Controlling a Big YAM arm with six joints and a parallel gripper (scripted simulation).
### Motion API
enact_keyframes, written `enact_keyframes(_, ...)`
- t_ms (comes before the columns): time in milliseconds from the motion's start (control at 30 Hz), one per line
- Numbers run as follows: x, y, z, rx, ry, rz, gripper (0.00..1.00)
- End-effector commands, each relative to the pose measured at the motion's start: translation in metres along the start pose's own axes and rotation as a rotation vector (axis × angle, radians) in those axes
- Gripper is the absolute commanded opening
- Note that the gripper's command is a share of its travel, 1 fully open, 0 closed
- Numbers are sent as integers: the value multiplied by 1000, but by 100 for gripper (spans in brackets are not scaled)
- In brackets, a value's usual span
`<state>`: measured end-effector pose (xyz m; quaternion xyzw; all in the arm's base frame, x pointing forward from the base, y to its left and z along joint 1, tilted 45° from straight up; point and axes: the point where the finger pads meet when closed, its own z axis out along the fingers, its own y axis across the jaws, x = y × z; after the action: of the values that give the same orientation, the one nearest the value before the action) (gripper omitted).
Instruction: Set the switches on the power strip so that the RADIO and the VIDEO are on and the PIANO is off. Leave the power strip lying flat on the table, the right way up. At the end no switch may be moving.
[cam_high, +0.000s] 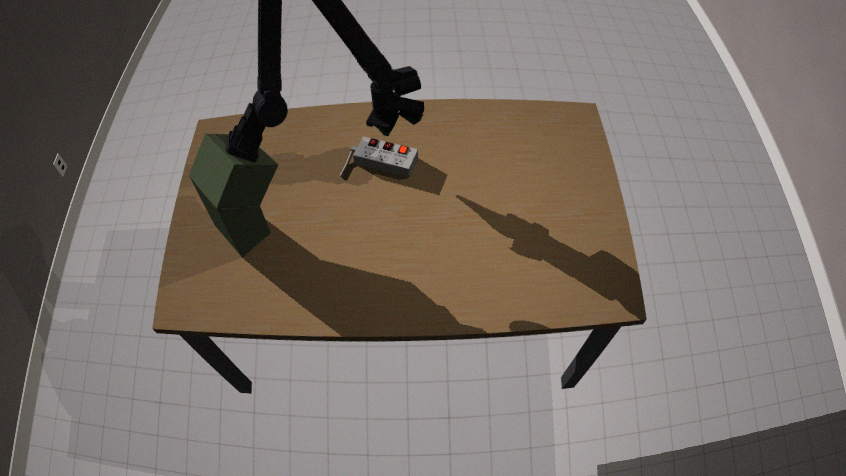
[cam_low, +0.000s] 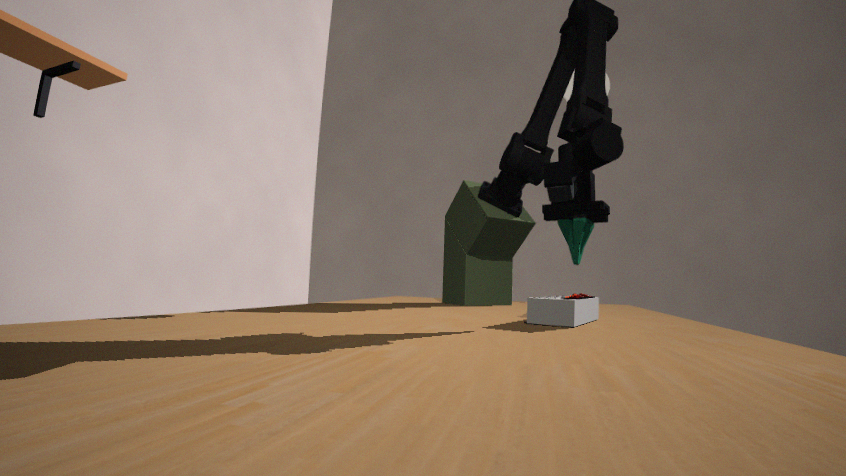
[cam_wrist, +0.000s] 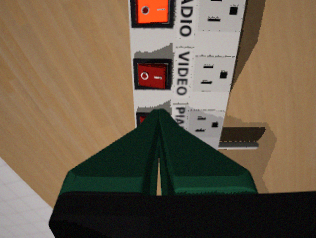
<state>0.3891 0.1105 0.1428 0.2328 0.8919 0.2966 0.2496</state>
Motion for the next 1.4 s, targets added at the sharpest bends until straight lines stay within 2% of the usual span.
enact_keyframes(0,-6,1,-2,0,-14,19,0)
enact_keyframes(600,-6,1,-1,0,-13,18,0)
enact_keyframes(1367,-4,8,17,-11,-10,4,0)
